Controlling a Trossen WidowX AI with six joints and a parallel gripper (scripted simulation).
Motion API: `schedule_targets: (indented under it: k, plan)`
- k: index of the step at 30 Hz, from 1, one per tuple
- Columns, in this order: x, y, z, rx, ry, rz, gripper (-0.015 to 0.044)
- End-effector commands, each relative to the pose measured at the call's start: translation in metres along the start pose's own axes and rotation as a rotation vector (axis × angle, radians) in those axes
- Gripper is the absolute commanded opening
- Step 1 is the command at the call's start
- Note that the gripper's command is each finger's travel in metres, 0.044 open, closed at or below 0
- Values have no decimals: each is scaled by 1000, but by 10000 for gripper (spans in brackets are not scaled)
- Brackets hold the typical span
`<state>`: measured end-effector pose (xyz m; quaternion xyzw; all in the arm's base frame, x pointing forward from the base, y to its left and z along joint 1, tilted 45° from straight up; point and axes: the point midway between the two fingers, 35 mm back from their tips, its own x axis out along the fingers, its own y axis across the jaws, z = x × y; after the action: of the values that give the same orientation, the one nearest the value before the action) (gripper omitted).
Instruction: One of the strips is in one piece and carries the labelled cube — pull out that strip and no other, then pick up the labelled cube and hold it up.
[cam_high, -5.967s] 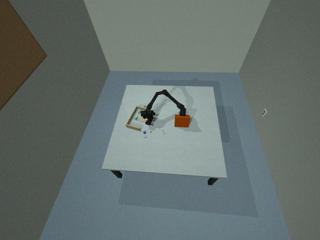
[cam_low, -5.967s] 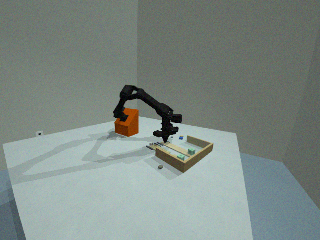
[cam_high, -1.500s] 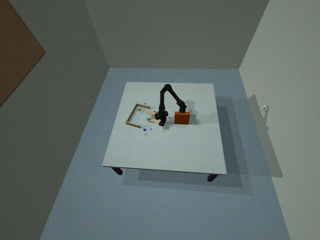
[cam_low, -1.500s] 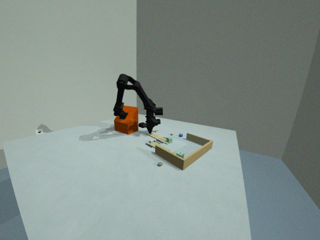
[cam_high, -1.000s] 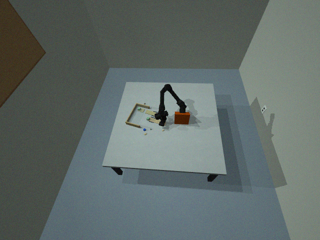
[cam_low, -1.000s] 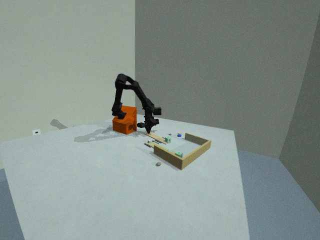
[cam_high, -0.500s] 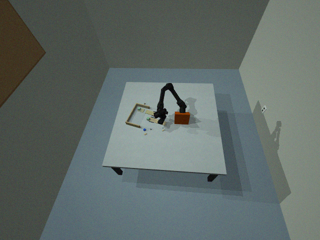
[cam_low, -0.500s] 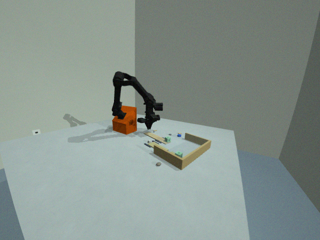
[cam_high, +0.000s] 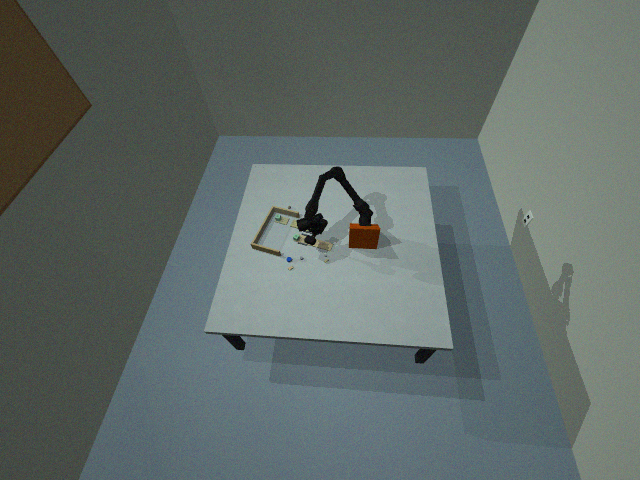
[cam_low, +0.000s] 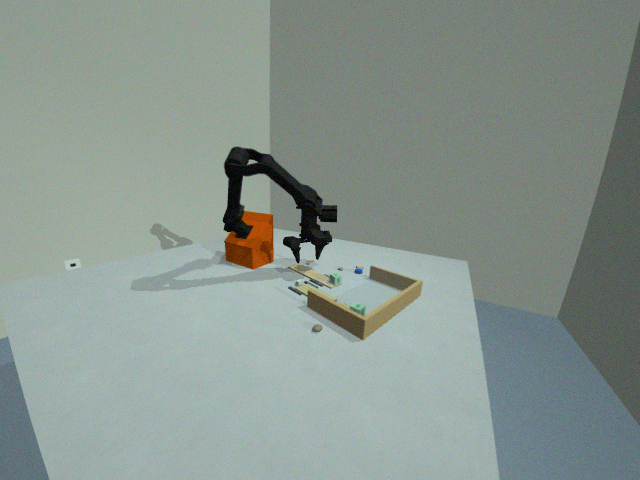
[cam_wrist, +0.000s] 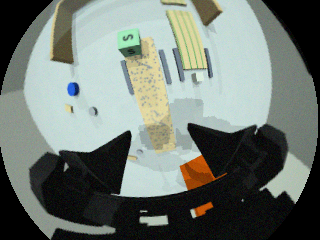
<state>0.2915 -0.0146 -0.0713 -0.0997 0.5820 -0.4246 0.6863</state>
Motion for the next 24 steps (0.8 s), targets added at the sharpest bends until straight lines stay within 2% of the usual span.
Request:
schedule_targets:
  k: [1, 24]
  plan:
    - [-2, 3, 14, -6, -4, -5, 440]
    - [-15, 22, 111, -3, -8, -4, 440]
